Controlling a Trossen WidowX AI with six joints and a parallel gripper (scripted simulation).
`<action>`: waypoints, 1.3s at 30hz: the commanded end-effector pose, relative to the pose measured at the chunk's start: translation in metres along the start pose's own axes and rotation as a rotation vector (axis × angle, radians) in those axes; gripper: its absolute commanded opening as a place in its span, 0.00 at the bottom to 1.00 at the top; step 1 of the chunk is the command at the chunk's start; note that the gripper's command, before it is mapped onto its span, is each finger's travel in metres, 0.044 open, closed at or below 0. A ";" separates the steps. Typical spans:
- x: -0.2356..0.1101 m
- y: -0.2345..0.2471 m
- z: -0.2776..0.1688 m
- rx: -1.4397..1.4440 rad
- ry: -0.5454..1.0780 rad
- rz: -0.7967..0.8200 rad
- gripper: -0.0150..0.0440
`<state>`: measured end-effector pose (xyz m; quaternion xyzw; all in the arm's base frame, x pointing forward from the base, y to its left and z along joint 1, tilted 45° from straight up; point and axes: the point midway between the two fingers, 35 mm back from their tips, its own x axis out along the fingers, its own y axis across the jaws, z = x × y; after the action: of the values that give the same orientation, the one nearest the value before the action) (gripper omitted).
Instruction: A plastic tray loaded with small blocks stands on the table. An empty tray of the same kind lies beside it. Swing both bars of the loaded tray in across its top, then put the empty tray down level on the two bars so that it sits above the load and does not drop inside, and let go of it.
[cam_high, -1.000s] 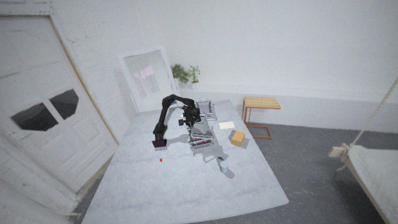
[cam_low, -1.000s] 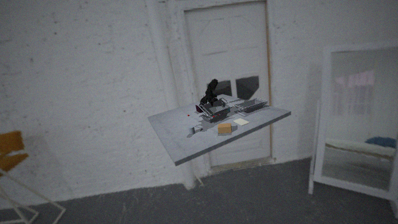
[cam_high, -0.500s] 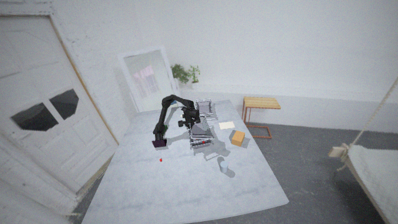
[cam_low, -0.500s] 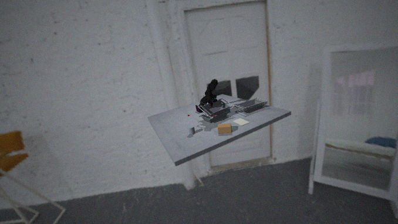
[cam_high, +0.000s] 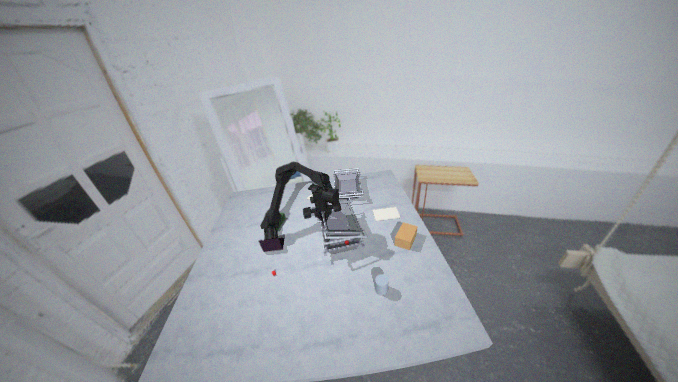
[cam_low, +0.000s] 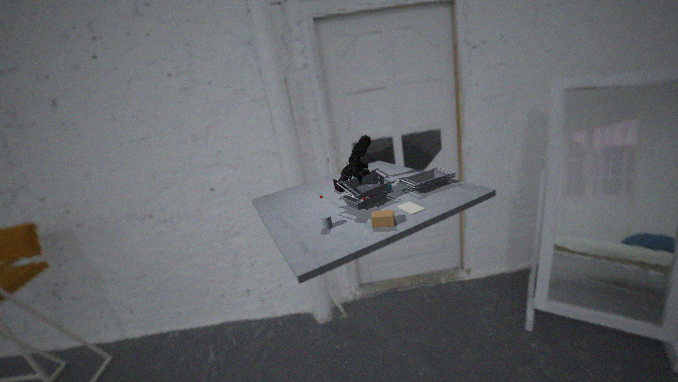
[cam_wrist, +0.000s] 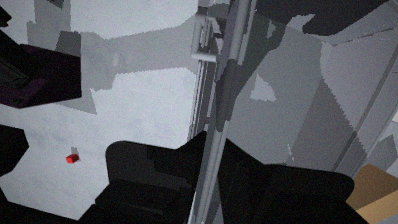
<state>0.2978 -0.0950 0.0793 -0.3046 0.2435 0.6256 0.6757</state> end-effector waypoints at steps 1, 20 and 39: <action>0.005 0.004 -0.001 0.005 0.004 0.022 0.25; 0.012 0.007 -0.004 0.005 0.004 0.022 0.25; 0.020 0.010 -0.006 0.005 0.004 0.022 0.25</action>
<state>0.2935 -0.0887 0.0632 -0.3092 0.2406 0.6264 0.6739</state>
